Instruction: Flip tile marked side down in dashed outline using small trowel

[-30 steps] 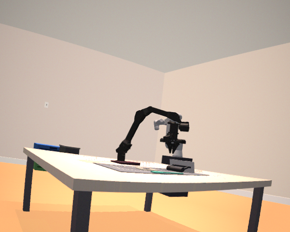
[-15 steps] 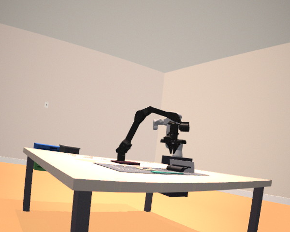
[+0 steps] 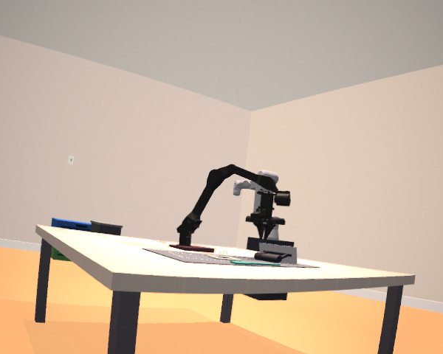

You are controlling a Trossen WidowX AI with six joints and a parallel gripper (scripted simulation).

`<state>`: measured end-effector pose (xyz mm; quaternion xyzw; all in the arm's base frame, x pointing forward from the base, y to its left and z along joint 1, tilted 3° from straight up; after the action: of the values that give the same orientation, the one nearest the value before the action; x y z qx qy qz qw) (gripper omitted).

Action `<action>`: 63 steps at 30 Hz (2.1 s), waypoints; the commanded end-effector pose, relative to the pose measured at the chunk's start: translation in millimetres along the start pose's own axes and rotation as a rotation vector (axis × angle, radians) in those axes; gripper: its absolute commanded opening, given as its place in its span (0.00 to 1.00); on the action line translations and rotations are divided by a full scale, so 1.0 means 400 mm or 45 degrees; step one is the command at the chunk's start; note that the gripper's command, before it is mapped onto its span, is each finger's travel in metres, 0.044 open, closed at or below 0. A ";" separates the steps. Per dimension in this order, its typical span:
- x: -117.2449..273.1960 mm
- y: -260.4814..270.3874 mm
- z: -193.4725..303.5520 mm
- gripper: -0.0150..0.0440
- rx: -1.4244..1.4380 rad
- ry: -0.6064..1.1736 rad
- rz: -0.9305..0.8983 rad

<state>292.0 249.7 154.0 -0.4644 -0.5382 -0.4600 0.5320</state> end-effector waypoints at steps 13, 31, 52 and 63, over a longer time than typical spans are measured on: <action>-0.046 -0.007 0.022 0.42 0.003 -0.011 0.009; -0.046 -0.007 0.022 0.42 0.003 -0.011 0.009; -0.046 -0.007 0.022 0.42 0.003 -0.011 0.009; -0.046 -0.007 0.022 0.42 0.003 -0.011 0.009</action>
<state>288.7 259.0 137.7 -0.4643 -0.5394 -0.4571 0.5334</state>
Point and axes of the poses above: the point midway between the two fingers, 35 mm back from their tips, its own x axis back along the fingers, its own y axis across the jaws, z = x × y, the point moved 5 cm from there along x, back along the fingers, and after that the axes turned 8 degrees about -x, right-handed, at the moved point
